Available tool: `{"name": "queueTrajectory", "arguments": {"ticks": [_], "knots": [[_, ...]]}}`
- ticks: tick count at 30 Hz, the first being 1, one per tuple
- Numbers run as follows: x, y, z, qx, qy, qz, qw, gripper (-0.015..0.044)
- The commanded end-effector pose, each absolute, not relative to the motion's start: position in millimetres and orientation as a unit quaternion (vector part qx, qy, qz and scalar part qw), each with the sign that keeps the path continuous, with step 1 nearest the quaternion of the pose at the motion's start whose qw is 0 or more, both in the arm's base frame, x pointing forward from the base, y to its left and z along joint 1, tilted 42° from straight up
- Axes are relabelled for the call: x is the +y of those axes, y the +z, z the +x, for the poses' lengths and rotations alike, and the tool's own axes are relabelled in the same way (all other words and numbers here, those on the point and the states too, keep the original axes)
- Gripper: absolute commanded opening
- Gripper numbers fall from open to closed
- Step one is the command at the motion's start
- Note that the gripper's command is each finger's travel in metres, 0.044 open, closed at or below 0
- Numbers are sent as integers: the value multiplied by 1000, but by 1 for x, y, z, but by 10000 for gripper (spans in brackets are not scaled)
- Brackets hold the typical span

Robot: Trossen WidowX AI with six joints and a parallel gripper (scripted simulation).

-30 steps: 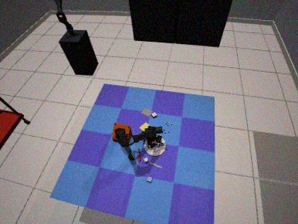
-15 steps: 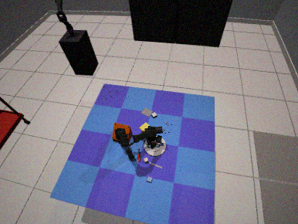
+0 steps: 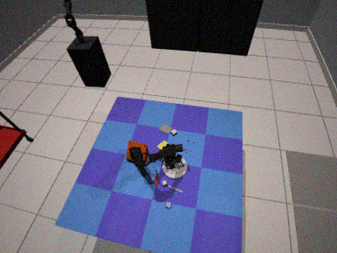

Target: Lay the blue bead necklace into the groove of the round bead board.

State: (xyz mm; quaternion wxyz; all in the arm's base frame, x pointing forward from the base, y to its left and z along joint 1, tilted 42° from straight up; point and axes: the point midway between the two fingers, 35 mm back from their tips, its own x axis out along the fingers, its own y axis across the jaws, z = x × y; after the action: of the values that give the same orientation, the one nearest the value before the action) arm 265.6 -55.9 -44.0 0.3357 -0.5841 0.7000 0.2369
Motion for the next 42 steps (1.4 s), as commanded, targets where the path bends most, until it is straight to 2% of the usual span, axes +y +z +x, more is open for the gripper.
{"name": "queueTrajectory", "arguments": {"ticks": [1,13,30,42], "knots": [[-54,-45,260,701,237,-583,336,0],[-59,-51,259,701,237,-583,336,0],[-57,-47,260,701,237,-583,336,440],[-54,-44,261,701,237,-583,336,440]]}}
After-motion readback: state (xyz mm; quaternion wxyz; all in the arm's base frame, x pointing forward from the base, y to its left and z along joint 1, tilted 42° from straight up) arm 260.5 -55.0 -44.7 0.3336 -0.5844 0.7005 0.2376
